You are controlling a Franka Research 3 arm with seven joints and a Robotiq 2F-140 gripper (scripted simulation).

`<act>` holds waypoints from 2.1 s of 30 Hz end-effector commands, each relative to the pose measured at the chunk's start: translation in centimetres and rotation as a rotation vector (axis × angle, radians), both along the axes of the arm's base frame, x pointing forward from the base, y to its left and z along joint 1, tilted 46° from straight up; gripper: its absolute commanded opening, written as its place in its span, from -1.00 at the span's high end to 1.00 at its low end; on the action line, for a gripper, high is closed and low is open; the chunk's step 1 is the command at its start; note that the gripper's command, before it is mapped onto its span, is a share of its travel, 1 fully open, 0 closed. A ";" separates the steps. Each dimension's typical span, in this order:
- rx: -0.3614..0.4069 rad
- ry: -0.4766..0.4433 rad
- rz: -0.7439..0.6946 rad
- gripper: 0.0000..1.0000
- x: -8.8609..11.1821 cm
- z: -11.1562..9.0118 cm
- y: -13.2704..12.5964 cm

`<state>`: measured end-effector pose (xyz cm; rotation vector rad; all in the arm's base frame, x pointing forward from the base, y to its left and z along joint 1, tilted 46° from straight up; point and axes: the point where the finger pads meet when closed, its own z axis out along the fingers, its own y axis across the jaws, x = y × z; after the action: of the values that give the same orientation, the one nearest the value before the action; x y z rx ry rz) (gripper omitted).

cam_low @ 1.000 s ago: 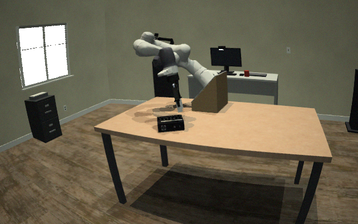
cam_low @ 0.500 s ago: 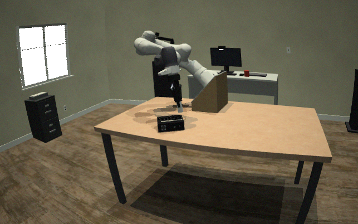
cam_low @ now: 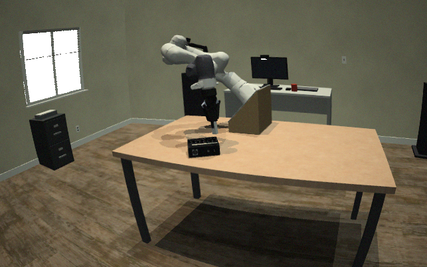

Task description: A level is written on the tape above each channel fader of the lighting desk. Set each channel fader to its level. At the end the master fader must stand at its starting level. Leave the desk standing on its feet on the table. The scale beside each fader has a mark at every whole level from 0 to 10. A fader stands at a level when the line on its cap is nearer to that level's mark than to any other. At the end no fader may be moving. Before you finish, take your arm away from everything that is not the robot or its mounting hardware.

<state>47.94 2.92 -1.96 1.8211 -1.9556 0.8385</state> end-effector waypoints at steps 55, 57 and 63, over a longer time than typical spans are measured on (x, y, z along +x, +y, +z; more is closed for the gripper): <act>-0.002 -0.474 -0.540 1.00 0.2 -1.5 -1.9; -0.002 -0.474 -0.540 1.00 0.2 -1.6 -2.0; -0.002 -0.474 -0.540 1.00 0.2 -1.6 -2.0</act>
<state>47.98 1.02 -3.51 1.0567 -2.5433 1.1392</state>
